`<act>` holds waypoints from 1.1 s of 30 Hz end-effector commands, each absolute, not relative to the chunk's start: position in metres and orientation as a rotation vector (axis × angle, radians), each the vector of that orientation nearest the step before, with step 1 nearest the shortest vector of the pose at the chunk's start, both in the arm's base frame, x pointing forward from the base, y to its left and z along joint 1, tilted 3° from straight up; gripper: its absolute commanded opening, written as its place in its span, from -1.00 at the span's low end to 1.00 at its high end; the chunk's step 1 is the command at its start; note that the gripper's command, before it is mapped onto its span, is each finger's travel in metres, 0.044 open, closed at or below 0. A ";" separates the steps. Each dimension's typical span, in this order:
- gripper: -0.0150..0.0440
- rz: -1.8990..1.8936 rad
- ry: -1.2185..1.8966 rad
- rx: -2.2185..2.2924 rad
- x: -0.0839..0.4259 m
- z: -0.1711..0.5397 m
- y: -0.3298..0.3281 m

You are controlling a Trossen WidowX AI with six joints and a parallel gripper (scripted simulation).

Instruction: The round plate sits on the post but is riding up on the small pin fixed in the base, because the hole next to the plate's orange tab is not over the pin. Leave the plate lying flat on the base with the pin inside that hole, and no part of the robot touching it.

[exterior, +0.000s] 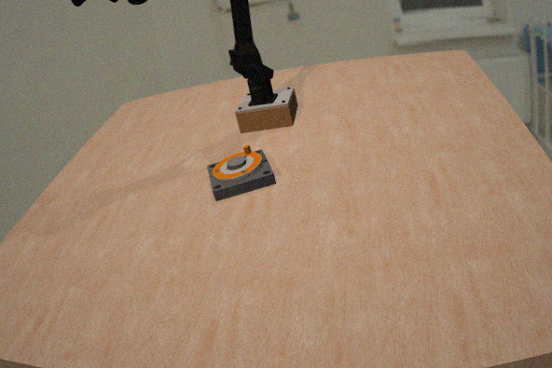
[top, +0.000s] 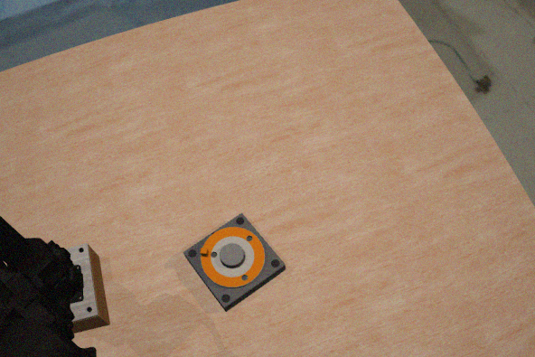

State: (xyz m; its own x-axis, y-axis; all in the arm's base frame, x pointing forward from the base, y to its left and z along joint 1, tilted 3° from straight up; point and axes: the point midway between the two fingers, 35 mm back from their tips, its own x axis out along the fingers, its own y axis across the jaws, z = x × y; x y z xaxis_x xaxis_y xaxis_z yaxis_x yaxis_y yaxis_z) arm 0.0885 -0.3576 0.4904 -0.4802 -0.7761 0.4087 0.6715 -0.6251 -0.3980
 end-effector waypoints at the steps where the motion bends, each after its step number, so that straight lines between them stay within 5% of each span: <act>1: 0.78 -2.121 0.236 -0.715 0.093 0.488 -0.359; 15: -0.47 -1.049 0.557 -0.630 0.324 0.313 -0.309; 25: -0.49 -0.477 0.886 -0.408 0.362 0.176 -0.186; 33: -0.49 -0.100 1.289 -0.171 0.306 0.088 -0.066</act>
State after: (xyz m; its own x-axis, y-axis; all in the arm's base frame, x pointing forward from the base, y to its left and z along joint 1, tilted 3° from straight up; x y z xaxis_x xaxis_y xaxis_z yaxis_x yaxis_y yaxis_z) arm 0.3299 -0.0961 0.1104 0.3910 -0.2680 -0.8805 0.0204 0.9590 -0.2828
